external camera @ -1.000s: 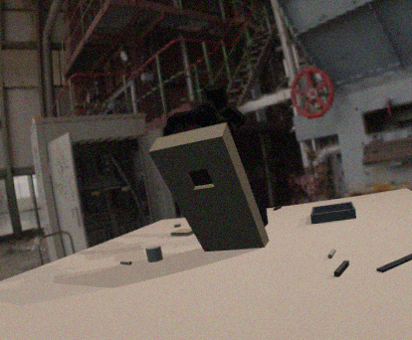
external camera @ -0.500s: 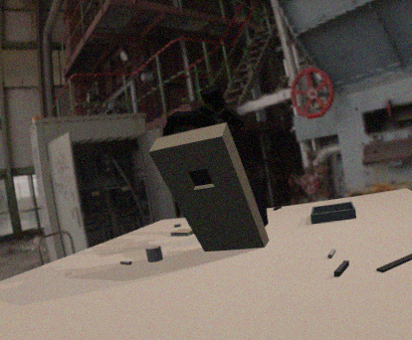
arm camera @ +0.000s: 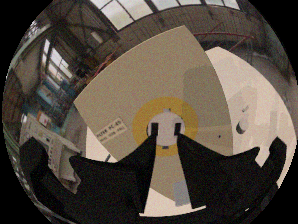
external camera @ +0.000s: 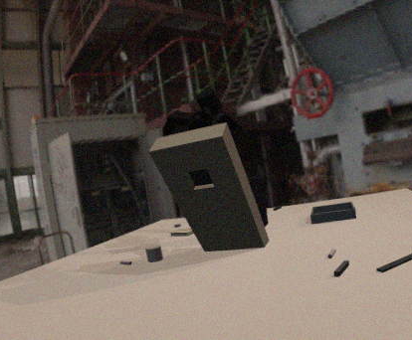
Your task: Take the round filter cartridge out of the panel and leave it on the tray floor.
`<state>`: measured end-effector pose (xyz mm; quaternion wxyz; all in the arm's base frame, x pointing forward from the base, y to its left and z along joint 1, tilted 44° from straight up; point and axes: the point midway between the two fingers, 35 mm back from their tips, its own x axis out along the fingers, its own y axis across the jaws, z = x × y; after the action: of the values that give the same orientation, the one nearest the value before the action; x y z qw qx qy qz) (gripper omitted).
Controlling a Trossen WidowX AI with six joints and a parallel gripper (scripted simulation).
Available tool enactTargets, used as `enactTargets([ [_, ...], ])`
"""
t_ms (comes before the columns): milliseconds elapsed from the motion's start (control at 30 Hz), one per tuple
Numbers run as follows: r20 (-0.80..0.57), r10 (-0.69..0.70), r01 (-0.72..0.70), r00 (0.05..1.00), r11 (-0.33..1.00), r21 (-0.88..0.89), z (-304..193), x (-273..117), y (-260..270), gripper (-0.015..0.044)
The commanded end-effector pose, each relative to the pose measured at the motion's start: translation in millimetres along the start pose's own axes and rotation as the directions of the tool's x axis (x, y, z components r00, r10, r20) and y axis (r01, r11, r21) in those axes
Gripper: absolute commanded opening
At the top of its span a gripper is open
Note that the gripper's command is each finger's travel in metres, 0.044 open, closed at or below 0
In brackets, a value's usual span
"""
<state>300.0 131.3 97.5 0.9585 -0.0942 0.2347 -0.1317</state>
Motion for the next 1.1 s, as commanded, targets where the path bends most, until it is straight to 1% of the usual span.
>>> enactTargets([
  [0,-0.001,0.002,-0.002,1.000,1.000,-0.009,-1.7,7.2,-1.0,0.0107],
  [167,0.002,0.002,-0.002,1.000,1.000,-0.010,-1.2,12.6,-2.0,0.0107],
  [1067,0.002,0.002,-0.002,1.000,1.000,-0.010,-1.0,13.6,-1.0,0.0107],
])
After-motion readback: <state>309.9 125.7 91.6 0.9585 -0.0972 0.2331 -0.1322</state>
